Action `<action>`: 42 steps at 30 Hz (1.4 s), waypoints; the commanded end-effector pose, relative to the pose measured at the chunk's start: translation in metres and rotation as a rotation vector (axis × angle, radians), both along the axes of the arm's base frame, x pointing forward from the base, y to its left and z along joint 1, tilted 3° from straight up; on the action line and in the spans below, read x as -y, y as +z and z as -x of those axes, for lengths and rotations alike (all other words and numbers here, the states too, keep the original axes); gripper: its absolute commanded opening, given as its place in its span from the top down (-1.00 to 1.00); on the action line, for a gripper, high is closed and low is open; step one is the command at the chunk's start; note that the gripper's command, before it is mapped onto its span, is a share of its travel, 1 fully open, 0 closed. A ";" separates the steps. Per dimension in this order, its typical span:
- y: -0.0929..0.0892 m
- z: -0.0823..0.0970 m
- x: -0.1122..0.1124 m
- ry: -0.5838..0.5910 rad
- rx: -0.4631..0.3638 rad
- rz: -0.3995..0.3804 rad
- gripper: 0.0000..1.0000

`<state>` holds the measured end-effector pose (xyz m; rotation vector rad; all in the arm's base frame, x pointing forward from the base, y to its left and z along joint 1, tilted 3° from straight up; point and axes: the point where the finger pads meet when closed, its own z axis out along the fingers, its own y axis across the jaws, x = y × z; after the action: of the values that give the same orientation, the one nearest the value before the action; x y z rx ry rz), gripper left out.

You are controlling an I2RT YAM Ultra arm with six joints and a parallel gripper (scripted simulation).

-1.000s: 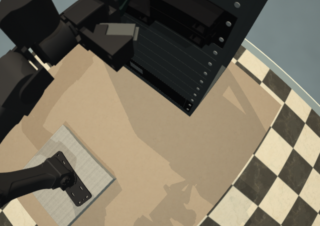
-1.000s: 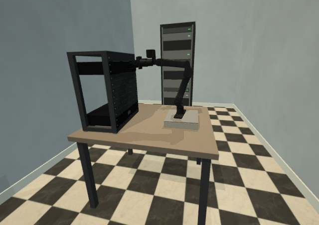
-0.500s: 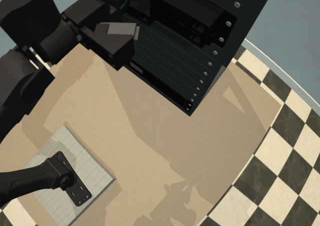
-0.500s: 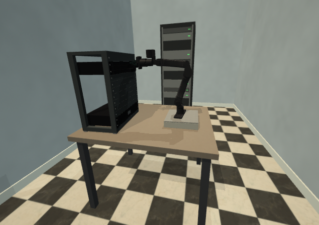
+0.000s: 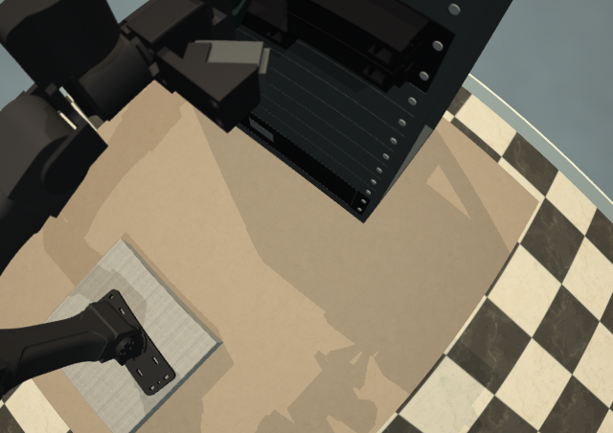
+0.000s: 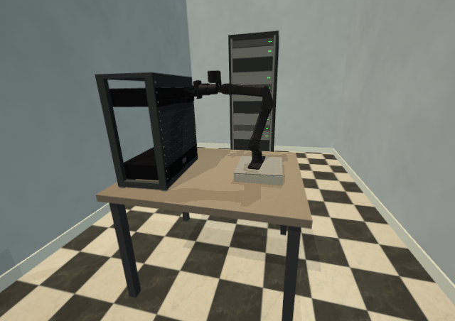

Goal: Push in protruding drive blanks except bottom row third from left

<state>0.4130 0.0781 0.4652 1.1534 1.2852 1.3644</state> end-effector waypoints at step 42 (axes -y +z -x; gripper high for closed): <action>-0.009 0.102 0.009 0.028 -0.007 0.018 1.00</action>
<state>0.3159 0.0697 0.4740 1.1065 1.2730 1.4139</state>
